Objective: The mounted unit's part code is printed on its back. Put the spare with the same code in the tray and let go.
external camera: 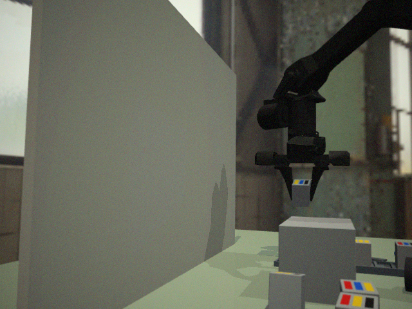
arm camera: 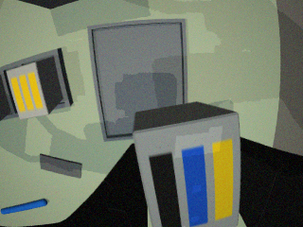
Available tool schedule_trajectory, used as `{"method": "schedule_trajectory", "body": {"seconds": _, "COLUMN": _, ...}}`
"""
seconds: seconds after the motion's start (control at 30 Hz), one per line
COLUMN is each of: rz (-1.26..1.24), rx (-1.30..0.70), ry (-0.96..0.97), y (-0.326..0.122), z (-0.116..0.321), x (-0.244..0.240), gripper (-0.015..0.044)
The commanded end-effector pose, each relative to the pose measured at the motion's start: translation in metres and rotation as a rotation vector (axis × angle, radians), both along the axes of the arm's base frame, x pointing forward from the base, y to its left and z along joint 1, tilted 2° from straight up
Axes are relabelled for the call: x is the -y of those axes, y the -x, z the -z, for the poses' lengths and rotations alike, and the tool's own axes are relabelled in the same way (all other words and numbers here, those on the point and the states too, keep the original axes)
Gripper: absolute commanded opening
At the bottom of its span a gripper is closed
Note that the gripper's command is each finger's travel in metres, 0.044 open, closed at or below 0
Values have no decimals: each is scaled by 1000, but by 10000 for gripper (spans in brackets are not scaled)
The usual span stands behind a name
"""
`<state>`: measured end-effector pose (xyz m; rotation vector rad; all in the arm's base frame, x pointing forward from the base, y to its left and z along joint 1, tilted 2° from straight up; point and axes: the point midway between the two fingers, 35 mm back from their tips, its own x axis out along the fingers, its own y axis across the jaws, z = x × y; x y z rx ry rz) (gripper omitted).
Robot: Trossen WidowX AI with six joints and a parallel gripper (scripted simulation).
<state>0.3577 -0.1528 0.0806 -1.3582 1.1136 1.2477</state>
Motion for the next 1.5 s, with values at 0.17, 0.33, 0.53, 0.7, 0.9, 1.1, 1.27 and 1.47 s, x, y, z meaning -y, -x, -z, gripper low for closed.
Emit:
{"method": "schedule_trajectory", "body": {"seconds": 0.17, "rz": -3, "rx": -11, "ry": -8, "y": 0, "z": 16, "x": -1, "gripper": 0}}
{"method": "schedule_trajectory", "body": {"seconds": 0.33, "rz": -3, "rx": -11, "ry": -8, "y": 0, "z": 21, "x": -1, "gripper": 0}}
{"method": "schedule_trajectory", "body": {"seconds": 0.53, "rz": -3, "rx": -11, "ry": -8, "y": -1, "z": 28, "x": -1, "gripper": 0}}
{"method": "schedule_trajectory", "body": {"seconds": 0.7, "rz": -3, "rx": -11, "ry": -8, "y": -1, "z": 34, "x": -1, "gripper": 0}}
{"method": "schedule_trajectory", "body": {"seconds": 0.9, "rz": -3, "rx": -11, "ry": -8, "y": -1, "z": 40, "x": -1, "gripper": 0}}
{"method": "schedule_trajectory", "body": {"seconds": 1.1, "rz": -3, "rx": -11, "ry": -8, "y": -1, "z": 47, "x": -1, "gripper": 0}}
{"method": "schedule_trajectory", "body": {"seconds": 1.27, "rz": -3, "rx": -11, "ry": -8, "y": -1, "z": 52, "x": -1, "gripper": 0}}
{"method": "schedule_trajectory", "body": {"seconds": 1.47, "rz": -3, "rx": -11, "ry": -8, "y": -1, "z": 59, "x": -1, "gripper": 0}}
